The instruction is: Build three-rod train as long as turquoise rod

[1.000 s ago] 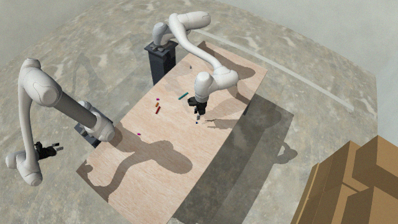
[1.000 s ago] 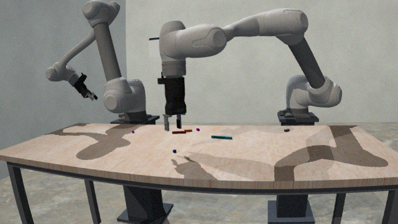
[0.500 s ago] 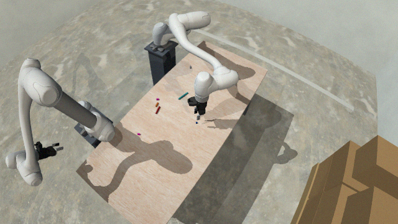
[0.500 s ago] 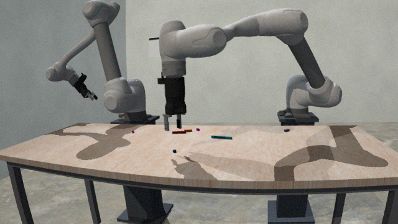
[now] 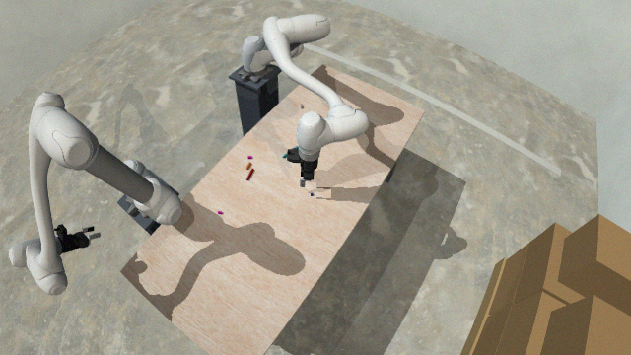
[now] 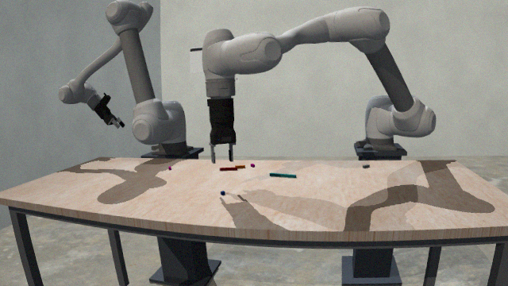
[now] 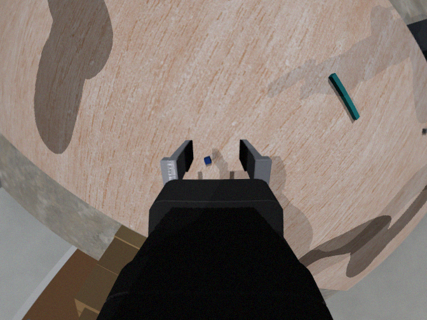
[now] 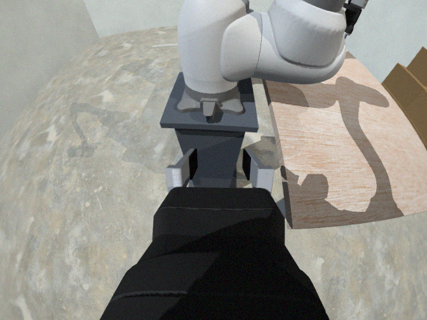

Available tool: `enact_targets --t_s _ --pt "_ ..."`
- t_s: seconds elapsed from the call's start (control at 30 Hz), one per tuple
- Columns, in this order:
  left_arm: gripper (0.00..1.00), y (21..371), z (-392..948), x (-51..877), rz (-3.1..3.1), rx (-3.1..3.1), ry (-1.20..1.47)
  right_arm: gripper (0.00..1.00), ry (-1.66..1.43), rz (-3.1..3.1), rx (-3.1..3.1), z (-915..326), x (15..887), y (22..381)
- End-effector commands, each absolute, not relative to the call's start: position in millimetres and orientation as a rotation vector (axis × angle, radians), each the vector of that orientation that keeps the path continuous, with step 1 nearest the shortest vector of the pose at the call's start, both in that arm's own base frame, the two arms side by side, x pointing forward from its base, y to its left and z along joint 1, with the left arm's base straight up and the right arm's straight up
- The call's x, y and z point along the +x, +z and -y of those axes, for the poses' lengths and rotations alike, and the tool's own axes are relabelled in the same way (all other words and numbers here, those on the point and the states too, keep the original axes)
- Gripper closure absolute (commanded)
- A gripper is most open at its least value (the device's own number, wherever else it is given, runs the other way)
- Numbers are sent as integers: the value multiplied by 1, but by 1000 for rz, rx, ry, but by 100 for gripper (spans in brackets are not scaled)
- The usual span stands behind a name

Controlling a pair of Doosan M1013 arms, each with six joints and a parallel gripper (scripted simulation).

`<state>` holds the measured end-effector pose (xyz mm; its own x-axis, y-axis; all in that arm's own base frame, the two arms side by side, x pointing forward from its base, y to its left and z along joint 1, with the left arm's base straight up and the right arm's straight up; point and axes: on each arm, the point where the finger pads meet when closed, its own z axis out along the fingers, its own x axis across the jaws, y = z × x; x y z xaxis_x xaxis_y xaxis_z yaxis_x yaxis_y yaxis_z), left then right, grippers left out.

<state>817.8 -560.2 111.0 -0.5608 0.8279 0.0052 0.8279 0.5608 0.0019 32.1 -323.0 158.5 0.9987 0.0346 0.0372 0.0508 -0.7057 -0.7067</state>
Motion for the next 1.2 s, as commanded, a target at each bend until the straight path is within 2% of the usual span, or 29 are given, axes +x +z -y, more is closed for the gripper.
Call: enact_targets --t_s 0.0,0.47,1.17 --pt "0 113 565 797 2644 -1700 0 0 -27 59 -2356 323 32 159" --pt "0 112 572 737 2144 -2299 -1 0 -27 59 -2356 323 32 159" --pt "0 107 571 639 935 -3001 -1 0 -27 59 -2356 323 32 159"
